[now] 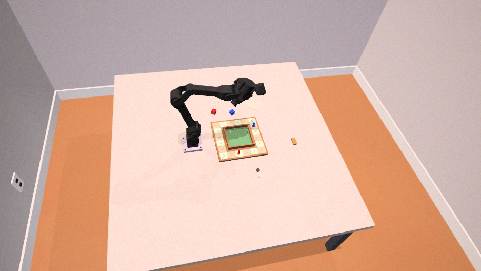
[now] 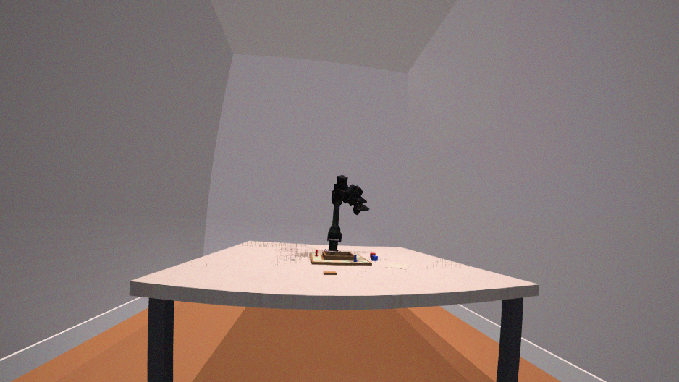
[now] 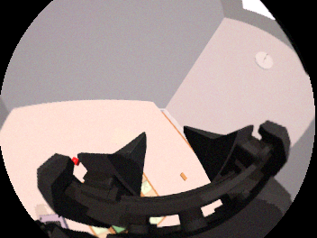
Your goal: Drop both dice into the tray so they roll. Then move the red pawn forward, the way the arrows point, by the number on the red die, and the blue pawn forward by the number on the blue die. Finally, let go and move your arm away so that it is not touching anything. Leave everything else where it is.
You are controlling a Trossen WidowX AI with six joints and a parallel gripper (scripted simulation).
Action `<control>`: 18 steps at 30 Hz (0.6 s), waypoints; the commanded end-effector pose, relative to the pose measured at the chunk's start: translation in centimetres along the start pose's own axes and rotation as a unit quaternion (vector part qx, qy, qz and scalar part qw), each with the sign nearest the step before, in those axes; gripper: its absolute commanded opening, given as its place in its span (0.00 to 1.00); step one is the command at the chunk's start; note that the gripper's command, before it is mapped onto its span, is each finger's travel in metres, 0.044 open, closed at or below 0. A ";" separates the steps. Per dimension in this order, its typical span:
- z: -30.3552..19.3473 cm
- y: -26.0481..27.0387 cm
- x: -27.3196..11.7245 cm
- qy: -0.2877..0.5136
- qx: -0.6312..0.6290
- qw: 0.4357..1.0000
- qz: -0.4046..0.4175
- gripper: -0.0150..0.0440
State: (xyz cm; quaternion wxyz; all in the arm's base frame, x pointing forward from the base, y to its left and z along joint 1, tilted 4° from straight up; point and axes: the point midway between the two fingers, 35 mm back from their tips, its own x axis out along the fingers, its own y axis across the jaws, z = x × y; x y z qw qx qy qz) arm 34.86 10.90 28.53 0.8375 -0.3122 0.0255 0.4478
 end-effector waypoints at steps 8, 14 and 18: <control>-1.5 11.4 6.1 0.192 0.447 0.868 0.101 0.72; -1.8 16.1 6.6 0.290 0.560 0.772 0.088 0.72; -2.1 19.2 6.5 0.355 0.616 0.701 0.059 0.72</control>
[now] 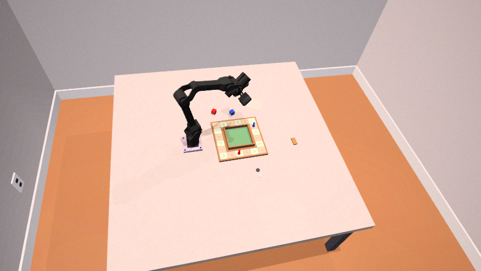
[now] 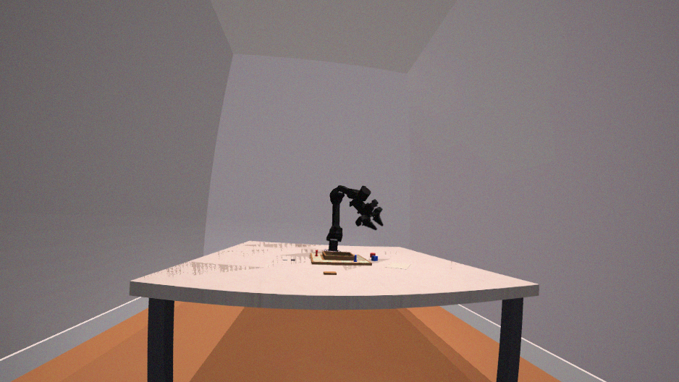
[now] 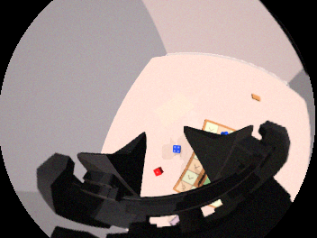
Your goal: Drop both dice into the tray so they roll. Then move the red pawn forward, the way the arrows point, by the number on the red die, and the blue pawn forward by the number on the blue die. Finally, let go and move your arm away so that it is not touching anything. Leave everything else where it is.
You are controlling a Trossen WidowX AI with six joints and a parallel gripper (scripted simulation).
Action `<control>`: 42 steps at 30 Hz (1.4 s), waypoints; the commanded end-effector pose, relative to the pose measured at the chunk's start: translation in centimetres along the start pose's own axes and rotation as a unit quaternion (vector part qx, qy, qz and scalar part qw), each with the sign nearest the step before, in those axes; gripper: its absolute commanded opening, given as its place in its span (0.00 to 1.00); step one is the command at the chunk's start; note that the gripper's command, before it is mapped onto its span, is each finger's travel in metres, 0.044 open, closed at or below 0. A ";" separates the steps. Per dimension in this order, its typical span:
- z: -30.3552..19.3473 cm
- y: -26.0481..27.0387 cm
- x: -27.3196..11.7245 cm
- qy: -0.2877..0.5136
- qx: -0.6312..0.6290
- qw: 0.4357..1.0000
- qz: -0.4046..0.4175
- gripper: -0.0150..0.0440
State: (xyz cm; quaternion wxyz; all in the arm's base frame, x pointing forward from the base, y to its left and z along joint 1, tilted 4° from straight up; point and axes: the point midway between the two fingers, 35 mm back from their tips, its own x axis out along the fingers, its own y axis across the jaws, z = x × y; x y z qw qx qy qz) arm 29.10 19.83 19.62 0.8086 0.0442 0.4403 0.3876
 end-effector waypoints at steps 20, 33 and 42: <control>-15.7 6.5 3.6 0.184 0.479 0.791 -0.333 0.72; -15.7 6.4 3.9 0.184 0.479 0.791 -0.333 0.72; -17.1 5.5 5.7 0.184 0.479 0.791 -0.333 0.72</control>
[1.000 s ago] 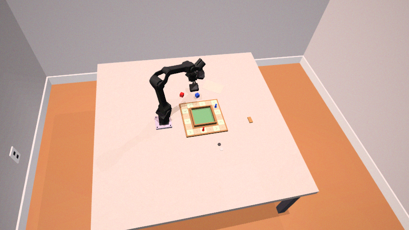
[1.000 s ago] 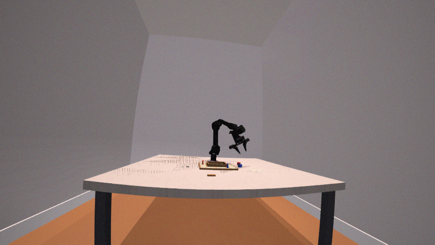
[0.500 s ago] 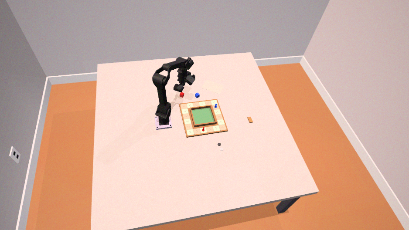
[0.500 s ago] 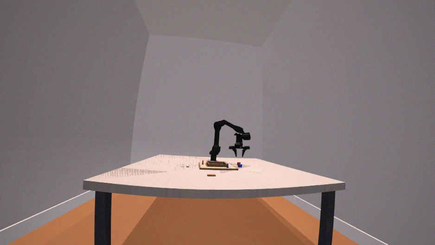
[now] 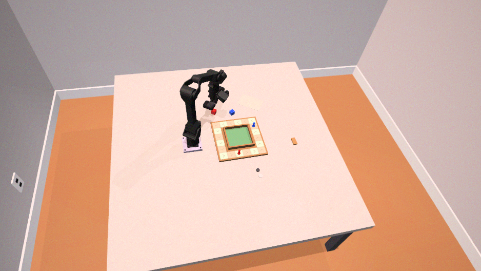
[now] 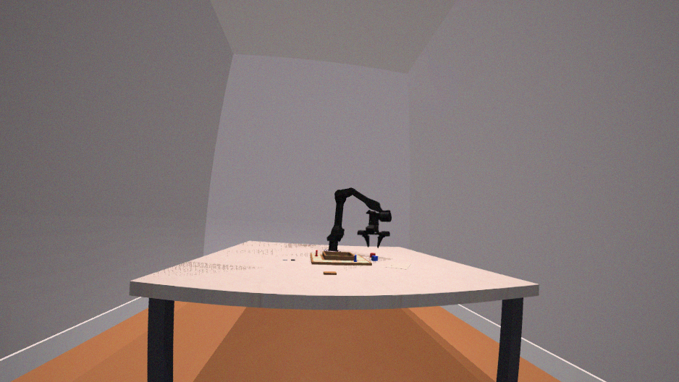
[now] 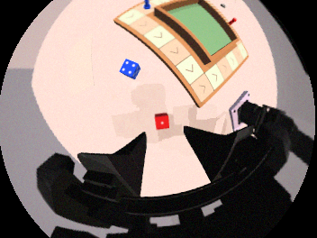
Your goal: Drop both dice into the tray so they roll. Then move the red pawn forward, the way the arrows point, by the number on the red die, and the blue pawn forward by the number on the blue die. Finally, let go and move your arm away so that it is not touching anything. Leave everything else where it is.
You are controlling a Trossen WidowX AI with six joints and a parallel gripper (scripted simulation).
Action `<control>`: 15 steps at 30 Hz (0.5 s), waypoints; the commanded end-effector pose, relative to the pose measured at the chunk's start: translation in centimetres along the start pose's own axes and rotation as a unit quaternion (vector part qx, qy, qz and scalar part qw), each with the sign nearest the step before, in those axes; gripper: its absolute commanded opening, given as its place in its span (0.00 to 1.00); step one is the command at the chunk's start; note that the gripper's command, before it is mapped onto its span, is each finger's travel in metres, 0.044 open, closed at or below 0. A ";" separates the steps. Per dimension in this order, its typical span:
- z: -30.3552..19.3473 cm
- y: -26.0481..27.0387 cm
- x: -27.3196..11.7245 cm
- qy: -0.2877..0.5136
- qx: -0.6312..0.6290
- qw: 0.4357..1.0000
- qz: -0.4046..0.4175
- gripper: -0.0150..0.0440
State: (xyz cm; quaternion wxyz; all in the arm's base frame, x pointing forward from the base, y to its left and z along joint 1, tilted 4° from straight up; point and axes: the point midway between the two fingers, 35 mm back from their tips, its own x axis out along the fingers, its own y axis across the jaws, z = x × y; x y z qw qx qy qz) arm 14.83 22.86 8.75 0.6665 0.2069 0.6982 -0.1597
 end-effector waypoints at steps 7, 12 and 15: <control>0.1 0.0 1.9 -0.002 0.002 1.000 -0.005 0.72; 0.1 0.0 2.7 -0.002 0.001 1.000 -0.006 0.72; 0.1 0.0 3.2 -0.002 0.001 1.000 -0.006 0.72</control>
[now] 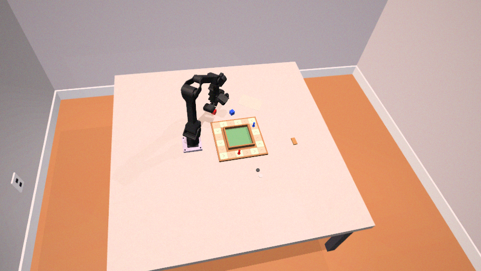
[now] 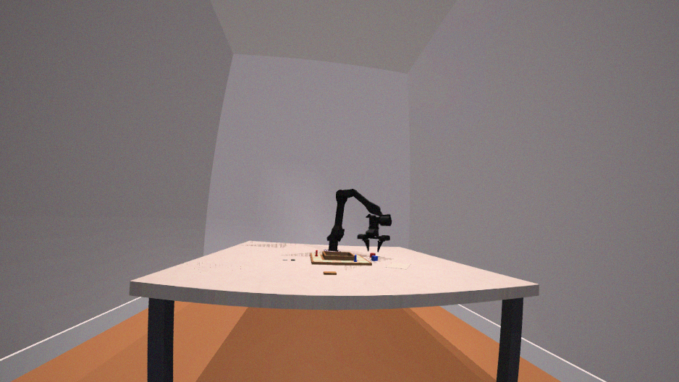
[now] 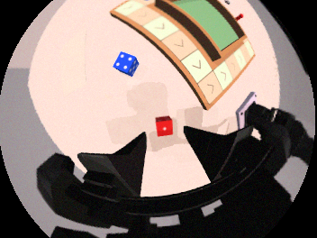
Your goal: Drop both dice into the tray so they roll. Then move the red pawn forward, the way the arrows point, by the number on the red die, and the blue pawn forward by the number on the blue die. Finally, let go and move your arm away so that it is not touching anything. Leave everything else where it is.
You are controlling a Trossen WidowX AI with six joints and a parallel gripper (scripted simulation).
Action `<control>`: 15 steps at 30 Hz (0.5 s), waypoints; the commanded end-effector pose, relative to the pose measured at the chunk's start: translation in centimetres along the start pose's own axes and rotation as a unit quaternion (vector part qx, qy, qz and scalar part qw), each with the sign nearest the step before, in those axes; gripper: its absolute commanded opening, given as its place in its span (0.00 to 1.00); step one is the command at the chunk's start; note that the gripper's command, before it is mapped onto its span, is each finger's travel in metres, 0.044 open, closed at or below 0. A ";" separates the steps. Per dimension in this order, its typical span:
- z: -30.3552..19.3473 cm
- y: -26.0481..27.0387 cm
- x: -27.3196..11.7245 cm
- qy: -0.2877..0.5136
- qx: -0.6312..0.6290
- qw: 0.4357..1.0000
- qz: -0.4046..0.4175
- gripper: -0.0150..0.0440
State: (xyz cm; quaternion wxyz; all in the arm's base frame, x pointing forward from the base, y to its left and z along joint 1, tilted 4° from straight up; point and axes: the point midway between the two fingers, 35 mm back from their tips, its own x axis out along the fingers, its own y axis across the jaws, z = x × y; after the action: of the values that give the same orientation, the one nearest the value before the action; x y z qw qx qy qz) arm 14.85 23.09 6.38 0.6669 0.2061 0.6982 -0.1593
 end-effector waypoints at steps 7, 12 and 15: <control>0.1 -0.1 1.9 -0.001 0.003 1.000 -0.005 0.72; 0.1 -0.1 2.4 -0.001 0.003 1.000 -0.005 0.72; 0.1 -0.1 2.4 -0.001 0.003 1.000 -0.005 0.59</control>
State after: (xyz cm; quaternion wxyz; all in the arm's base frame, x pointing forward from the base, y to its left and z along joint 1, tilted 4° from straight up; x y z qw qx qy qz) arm 14.78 23.19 4.28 0.6662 0.2056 0.6985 -0.1612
